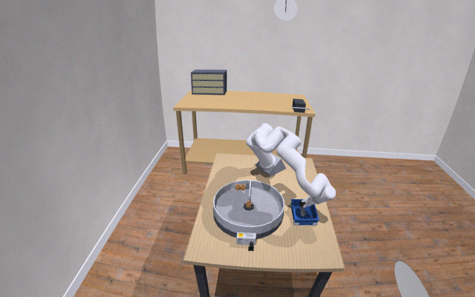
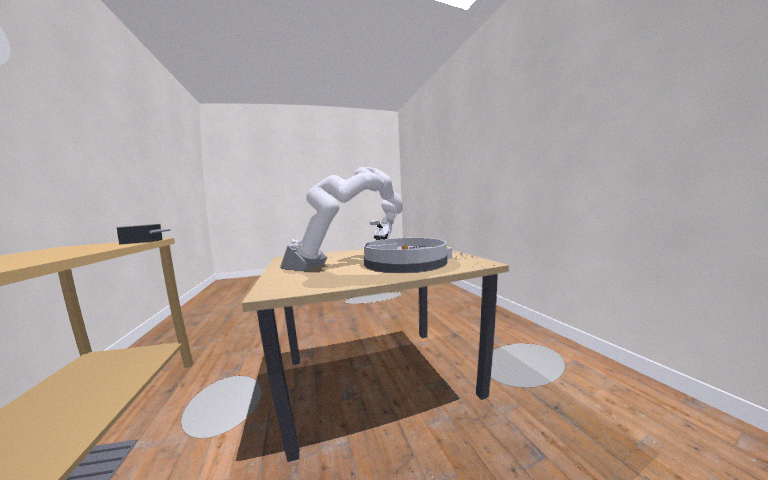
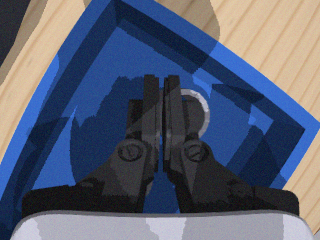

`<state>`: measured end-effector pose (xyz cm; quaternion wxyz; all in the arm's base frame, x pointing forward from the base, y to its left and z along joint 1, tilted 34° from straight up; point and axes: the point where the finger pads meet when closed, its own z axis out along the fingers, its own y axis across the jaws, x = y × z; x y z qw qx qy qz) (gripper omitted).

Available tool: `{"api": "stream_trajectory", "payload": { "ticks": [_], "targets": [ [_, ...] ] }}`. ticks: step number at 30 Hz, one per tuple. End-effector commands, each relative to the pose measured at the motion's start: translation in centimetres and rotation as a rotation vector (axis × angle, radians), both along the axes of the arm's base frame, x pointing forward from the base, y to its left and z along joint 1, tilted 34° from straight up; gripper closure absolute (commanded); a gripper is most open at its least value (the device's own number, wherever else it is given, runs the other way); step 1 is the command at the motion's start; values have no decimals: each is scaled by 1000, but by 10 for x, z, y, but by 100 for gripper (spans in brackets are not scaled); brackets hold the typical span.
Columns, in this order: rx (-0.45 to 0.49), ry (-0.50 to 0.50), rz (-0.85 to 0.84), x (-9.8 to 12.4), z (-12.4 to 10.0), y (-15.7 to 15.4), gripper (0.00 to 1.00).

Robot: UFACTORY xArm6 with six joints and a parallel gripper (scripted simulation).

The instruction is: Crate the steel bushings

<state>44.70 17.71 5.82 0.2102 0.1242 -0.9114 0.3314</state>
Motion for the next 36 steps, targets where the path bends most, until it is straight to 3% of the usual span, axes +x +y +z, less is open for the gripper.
{"api": "stream_trajectory", "payload": {
  "ticks": [1,10,11,36],
  "targets": [
    [2,-3,1,1,1,1,100],
    [2,-3,1,1,1,1,100],
    [2,-3,1,1,1,1,88],
    [2,-3,1,1,1,1,88]
  ]
}}
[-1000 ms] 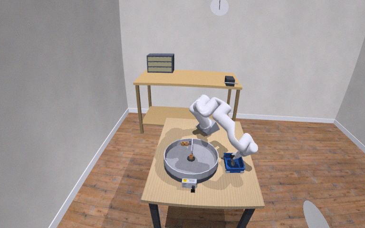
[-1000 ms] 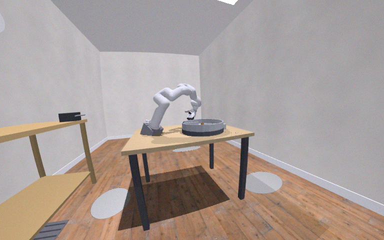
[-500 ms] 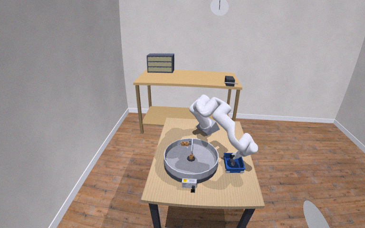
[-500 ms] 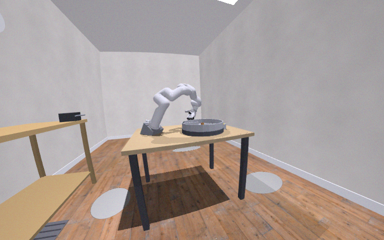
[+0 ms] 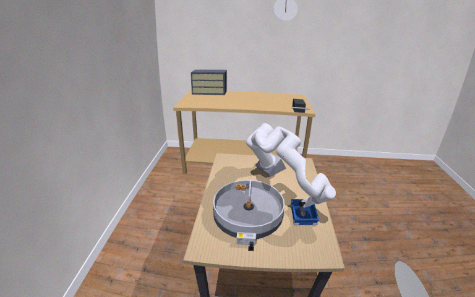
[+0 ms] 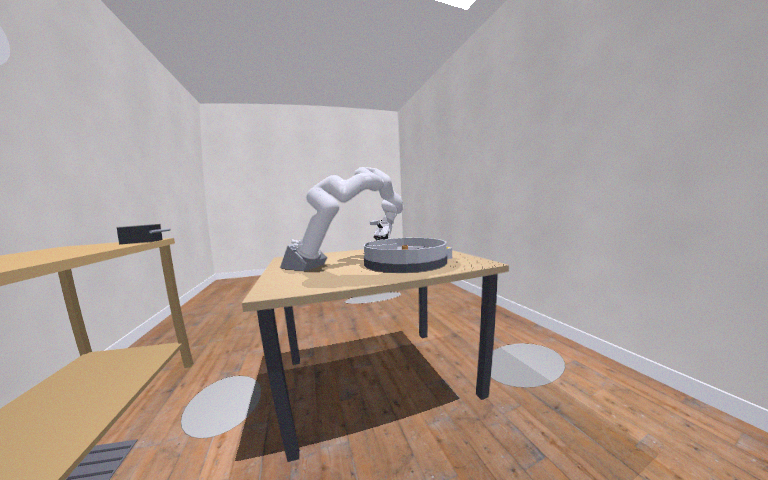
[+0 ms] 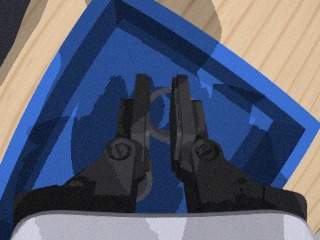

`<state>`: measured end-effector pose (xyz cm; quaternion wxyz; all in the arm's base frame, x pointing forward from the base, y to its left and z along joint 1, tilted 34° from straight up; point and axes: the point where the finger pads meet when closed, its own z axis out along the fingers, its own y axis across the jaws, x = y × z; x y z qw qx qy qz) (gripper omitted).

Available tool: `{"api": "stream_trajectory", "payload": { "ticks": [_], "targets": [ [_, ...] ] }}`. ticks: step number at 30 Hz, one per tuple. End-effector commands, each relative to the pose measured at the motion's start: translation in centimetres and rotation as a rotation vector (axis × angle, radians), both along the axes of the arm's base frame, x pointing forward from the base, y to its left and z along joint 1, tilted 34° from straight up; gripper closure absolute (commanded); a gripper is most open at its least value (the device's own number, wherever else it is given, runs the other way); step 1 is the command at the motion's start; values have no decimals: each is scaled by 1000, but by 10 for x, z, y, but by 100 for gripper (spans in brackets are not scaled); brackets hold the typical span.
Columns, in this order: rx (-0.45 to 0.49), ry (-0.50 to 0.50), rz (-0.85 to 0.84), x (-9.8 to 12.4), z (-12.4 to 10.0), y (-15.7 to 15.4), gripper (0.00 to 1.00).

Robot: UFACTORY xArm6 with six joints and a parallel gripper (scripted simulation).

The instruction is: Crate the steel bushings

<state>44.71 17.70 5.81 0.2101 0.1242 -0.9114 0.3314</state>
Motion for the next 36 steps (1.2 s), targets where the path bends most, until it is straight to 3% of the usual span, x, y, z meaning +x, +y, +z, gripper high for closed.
{"api": "stream_trajectory", "payload": {
  "ticks": [1,12,22,36],
  "targets": [
    [2,-3,1,1,1,1,88],
    [2,-3,1,0,2,2,88],
    [2,-3,1,-7,20,11,88],
    [2,-3,1,-28,71,38,88]
  ]
}}
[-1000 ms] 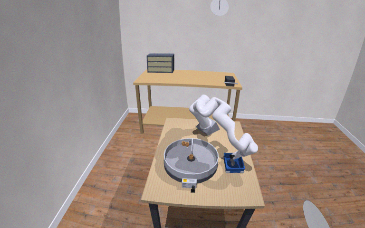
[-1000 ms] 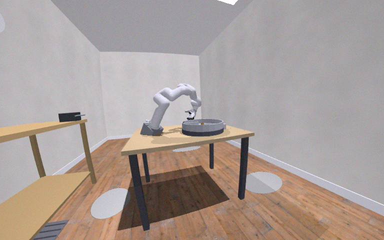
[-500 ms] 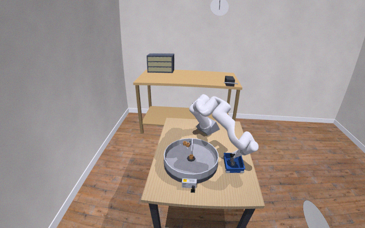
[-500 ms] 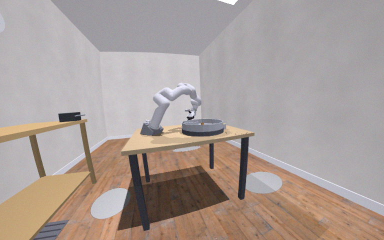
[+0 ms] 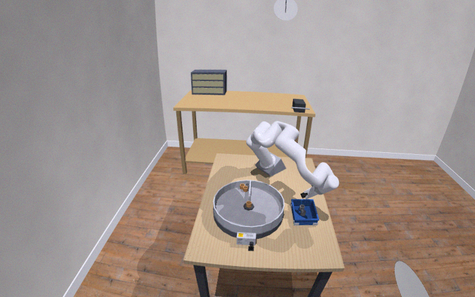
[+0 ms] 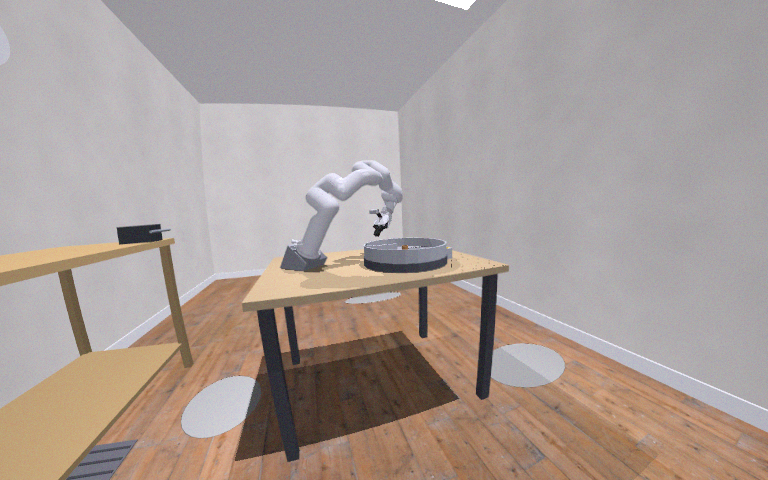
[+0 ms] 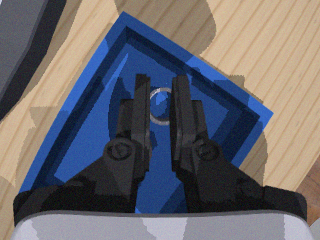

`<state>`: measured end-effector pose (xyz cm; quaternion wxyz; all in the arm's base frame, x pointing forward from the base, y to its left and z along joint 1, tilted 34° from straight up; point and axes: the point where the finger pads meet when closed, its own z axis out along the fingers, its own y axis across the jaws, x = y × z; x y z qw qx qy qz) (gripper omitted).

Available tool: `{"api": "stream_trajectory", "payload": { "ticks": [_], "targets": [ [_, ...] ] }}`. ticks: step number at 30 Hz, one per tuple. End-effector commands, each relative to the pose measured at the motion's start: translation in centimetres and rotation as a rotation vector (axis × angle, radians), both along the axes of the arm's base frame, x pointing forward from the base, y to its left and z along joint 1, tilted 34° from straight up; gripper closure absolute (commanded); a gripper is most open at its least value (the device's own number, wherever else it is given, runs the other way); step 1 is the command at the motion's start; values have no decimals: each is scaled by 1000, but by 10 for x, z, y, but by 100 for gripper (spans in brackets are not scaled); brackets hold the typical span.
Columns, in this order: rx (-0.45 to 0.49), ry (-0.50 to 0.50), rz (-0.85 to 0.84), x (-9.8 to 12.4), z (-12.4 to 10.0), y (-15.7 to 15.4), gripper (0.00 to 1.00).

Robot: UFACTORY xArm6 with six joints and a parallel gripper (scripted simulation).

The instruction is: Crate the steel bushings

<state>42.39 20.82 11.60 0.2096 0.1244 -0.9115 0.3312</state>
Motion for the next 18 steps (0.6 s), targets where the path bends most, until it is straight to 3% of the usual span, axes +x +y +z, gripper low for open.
{"api": "stream_trajectory", "payload": {
  "ticks": [1,18],
  "targets": [
    [1,-2,1,-5,15,8,88],
    [1,-2,1,-7,20,11,88]
  ]
}}
